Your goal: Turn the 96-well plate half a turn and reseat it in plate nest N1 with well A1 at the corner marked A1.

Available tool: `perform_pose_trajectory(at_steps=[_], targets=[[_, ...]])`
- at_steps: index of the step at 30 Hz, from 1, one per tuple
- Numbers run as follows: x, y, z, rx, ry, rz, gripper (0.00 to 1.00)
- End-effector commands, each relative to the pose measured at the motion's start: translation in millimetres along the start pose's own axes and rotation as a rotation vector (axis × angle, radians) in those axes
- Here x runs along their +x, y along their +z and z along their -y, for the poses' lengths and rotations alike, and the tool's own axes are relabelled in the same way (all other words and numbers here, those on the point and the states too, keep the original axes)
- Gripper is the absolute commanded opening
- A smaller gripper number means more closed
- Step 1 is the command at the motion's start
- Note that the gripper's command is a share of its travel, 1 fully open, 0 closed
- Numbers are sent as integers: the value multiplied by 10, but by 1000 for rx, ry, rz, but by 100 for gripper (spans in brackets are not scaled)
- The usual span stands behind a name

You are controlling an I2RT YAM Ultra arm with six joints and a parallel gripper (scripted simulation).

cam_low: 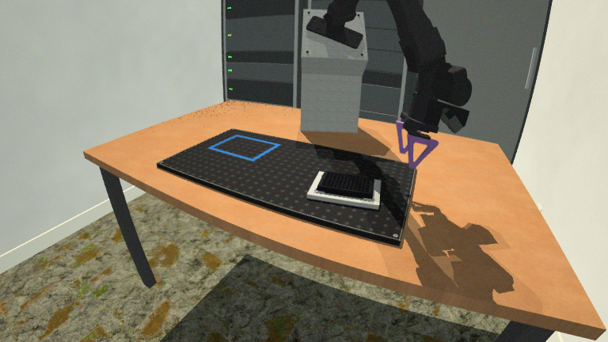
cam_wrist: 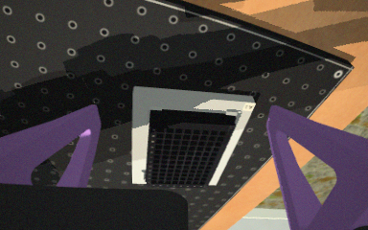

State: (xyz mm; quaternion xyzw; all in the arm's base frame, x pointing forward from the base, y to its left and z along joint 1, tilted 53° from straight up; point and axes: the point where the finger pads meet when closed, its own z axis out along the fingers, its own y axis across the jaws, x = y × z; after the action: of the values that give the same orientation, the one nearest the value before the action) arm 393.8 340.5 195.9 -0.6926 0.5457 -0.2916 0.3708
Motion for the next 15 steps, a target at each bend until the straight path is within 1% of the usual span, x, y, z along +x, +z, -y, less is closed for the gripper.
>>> perform_pose_trajectory(at_steps=[1, 2, 7, 8, 12, 13, 14, 15], targets=[[0, -60, -14, -34, 24, 67, 100], [27, -43, 39, -14, 22, 75, 100], [265, 28, 69, -13, 22, 74, 100], [314, 37, 73, -28, 47, 88, 100], [509, 76, 90, -31, 53, 91, 100], [558, 81, 93, -43, 79, 107, 100], [608, 87, 95, -45, 85, 110, 100], [608, 87, 95, -45, 85, 110, 100]])
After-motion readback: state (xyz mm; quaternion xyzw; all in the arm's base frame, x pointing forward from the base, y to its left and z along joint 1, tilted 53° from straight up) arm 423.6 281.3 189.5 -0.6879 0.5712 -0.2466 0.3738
